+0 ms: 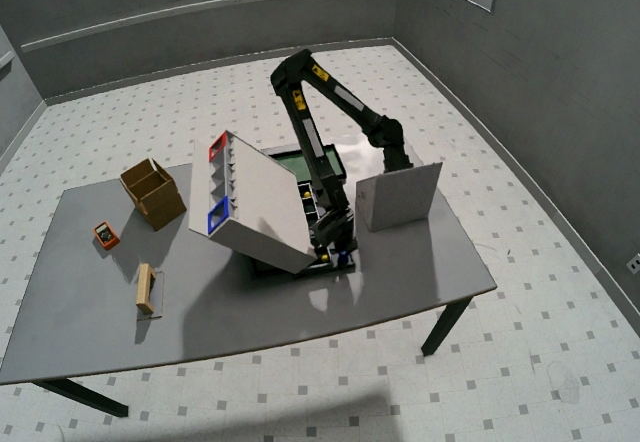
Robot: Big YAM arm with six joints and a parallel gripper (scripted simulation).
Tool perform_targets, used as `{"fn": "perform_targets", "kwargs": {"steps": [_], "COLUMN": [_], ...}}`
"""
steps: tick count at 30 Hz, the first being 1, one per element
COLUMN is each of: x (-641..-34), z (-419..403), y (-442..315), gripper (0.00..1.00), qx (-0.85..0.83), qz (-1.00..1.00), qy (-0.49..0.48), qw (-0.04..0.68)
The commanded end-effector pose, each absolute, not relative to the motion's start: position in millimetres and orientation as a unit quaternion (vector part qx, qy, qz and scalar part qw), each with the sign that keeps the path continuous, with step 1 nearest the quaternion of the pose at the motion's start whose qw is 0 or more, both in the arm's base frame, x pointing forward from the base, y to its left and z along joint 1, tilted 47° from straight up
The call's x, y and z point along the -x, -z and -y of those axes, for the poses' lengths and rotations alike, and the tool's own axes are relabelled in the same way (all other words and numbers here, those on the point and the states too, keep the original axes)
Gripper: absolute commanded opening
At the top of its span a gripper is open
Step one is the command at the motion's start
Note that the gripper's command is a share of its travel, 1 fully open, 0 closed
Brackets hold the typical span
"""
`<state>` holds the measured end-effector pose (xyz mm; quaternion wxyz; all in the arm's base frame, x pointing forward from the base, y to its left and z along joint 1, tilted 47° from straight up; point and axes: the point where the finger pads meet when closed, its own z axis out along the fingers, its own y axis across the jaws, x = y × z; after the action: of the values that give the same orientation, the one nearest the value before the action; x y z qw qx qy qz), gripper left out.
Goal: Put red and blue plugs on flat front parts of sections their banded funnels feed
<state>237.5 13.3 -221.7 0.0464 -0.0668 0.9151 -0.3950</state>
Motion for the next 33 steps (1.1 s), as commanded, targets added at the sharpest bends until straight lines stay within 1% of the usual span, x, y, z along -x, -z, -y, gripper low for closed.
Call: {"fn": "perform_targets", "kwargs": {"steps": [1, 6, 7, 33], "x": [-235.6, -235.6, -235.6, -235.6], "z": [-8.0, -8.0, -8.0, -8.0], "y": [223.6, 223.6, 223.6, 223.6], "gripper": [0.00, 0.00, 0.59, 0.59], "qx": [0.065, 0.065, 0.065, 0.065], "qz": [-0.915, -0.915, -0.915, -0.915], "qy": [0.397, 0.397, 0.397, 0.397], "qw": [0.043, 0.043, 0.043, 0.043]}}
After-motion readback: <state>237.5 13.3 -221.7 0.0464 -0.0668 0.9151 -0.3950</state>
